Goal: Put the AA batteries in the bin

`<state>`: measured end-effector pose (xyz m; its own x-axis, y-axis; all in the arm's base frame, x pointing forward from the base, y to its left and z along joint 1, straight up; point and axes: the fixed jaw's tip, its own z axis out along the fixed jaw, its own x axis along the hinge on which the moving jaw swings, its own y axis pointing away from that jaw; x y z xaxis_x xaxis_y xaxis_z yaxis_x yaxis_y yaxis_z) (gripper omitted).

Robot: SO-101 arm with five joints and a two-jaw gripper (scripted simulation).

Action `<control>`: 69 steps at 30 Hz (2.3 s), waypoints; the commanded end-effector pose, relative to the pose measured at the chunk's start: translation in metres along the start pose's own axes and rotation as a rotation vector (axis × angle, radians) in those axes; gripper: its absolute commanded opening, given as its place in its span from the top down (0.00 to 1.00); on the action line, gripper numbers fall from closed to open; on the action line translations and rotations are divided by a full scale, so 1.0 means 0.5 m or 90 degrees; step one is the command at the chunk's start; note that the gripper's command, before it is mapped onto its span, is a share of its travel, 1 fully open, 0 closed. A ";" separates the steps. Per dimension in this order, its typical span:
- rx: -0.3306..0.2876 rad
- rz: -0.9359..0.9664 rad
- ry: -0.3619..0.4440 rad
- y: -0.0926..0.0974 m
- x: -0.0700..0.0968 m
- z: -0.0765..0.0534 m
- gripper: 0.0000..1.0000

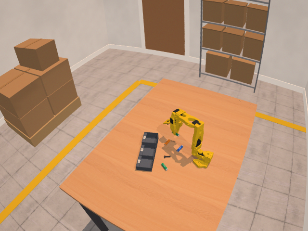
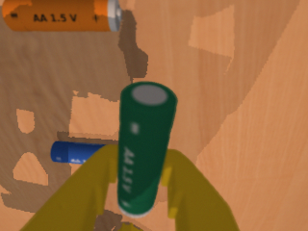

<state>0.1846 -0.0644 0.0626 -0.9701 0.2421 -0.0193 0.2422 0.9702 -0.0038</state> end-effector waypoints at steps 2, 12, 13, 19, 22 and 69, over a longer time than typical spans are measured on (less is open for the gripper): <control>0.002 -0.009 -0.034 0.013 -0.022 -0.021 1.00; 0.002 -0.012 -0.036 0.016 -0.024 -0.022 1.00; 0.002 -0.012 -0.037 0.016 -0.025 -0.023 1.00; 0.002 -0.022 -0.045 0.027 -0.038 -0.030 1.00; 0.001 -0.030 -0.052 0.036 -0.048 -0.035 1.00; -0.013 -0.107 -0.122 0.133 -0.139 -0.054 1.00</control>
<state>0.2589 -0.0204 0.0790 -0.9849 0.0826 -0.1519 0.0843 0.9964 -0.0048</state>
